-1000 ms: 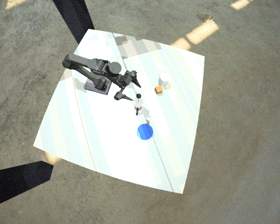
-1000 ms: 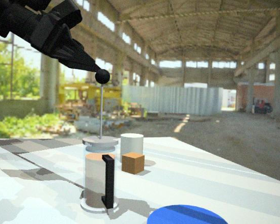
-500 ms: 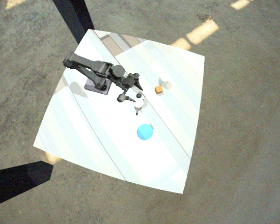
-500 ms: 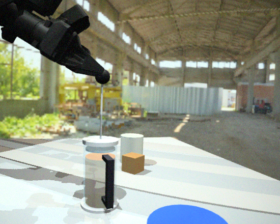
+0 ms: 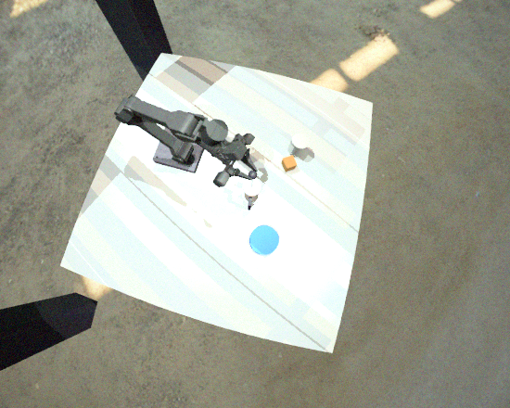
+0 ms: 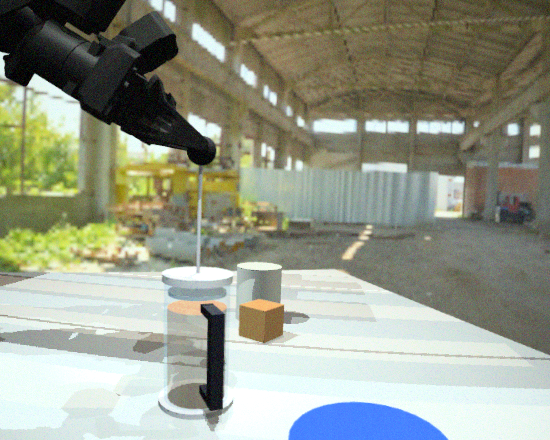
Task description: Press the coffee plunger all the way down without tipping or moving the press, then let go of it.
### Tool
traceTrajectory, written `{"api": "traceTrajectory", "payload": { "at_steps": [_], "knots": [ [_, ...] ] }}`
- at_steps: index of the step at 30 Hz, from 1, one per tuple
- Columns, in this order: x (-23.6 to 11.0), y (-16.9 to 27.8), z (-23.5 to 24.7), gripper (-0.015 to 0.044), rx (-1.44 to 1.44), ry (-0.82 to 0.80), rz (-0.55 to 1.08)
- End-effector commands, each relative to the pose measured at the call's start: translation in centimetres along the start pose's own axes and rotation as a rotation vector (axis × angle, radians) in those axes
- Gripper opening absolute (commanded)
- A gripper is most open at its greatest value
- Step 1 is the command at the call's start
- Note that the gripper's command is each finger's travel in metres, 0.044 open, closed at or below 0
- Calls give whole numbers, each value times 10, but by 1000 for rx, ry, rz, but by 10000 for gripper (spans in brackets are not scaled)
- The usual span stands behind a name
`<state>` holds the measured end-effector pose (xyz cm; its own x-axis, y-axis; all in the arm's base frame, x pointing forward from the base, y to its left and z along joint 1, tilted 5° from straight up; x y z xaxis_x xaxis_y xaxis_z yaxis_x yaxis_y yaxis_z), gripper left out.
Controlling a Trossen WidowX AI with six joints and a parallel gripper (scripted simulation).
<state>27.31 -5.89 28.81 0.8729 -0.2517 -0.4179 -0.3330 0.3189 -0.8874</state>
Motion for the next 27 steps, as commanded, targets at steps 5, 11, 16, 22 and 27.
{"api": "traceTrajectory", "payload": {
  "at_steps": [5,11,16,22,27],
  "knots": [
    [2,2,0,121,-3,0,2],
    [8,8,-2,121,-3,0,2],
    [13,14,-3,121,-3,0,1],
    [19,22,-5,121,-4,0,1],
    [24,28,-7,121,-4,0,1]
  ]
}}
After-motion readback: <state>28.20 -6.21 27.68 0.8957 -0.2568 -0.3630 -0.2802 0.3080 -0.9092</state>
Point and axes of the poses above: the point midway between the two fingers, 35 mm back from their tips, its own x axis out along the fingers, its own z axis across the jaws, y = z × x, the point moved 2 cm from there along -x, back along the fingers, and after that the axes turned 15 degrees about x, right-handed, at the moved point
